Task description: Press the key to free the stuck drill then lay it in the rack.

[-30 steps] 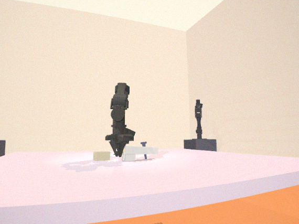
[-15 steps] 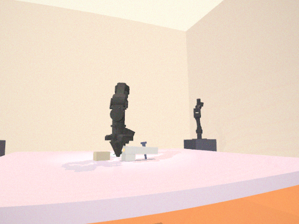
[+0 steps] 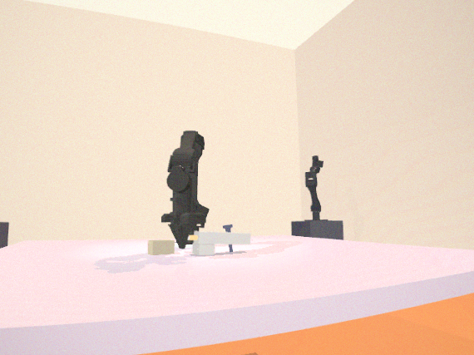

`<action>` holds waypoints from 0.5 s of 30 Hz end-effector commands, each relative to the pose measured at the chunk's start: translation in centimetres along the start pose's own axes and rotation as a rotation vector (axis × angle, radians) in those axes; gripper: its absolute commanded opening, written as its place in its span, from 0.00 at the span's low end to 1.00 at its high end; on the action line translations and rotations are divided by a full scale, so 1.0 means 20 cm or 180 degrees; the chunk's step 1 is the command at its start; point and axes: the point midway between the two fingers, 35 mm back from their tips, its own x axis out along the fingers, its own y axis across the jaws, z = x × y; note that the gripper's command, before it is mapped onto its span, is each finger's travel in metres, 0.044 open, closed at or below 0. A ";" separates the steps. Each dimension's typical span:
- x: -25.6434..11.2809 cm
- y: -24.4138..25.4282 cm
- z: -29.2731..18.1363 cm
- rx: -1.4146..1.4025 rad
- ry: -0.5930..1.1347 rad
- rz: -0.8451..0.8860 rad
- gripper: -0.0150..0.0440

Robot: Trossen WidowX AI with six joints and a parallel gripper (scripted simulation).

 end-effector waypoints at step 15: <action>-0.02 0.00 -0.14 -0.0002 0.0020 0.0005 0.25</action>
